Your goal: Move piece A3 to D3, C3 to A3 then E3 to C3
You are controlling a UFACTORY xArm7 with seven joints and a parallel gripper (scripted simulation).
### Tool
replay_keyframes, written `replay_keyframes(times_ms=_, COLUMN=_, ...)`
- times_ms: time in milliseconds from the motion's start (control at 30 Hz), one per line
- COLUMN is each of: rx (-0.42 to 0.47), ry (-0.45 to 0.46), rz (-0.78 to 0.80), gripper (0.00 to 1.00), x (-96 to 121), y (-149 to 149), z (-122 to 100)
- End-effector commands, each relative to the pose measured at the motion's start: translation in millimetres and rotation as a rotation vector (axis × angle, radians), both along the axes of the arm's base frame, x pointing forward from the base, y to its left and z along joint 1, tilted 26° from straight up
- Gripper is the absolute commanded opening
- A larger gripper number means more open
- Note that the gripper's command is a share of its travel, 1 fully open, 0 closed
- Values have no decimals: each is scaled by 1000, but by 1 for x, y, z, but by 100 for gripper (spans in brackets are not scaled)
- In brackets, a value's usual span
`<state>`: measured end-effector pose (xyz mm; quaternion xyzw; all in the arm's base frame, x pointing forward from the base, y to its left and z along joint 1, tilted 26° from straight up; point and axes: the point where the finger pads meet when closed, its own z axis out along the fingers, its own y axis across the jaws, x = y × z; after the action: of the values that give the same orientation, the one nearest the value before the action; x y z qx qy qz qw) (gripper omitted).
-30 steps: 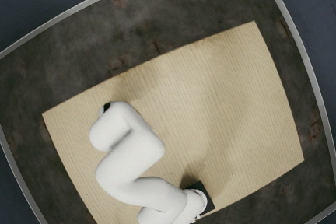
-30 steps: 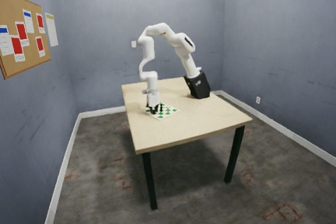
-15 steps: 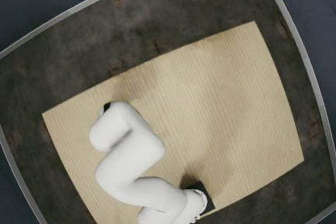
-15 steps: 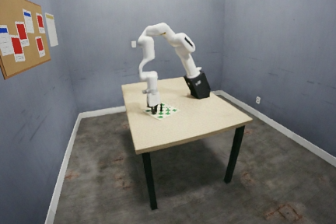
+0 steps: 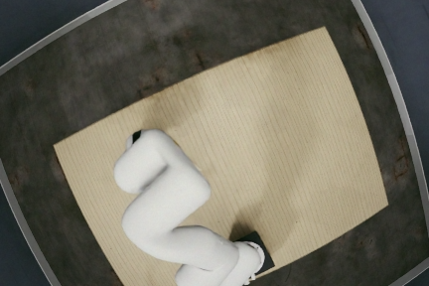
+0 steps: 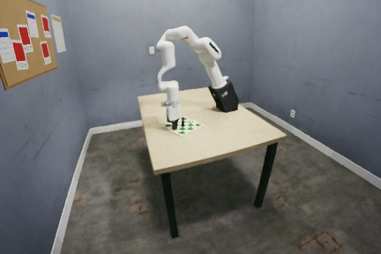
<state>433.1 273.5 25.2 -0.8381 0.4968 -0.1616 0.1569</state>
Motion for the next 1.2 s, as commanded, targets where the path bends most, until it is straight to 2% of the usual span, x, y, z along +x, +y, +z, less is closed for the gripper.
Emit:
replay_keyframes(times_ms=0, rx=2, ry=-2, rz=1, gripper=0, x=1, y=1, z=1)
replay_keyframes(times_ms=733, rx=2, ry=-2, rz=1, gripper=0, x=-2, y=0, z=6)
replay_keyframes(times_ms=1167, rx=2, ry=-2, rz=1, gripper=0, x=-32, y=-7, z=70)
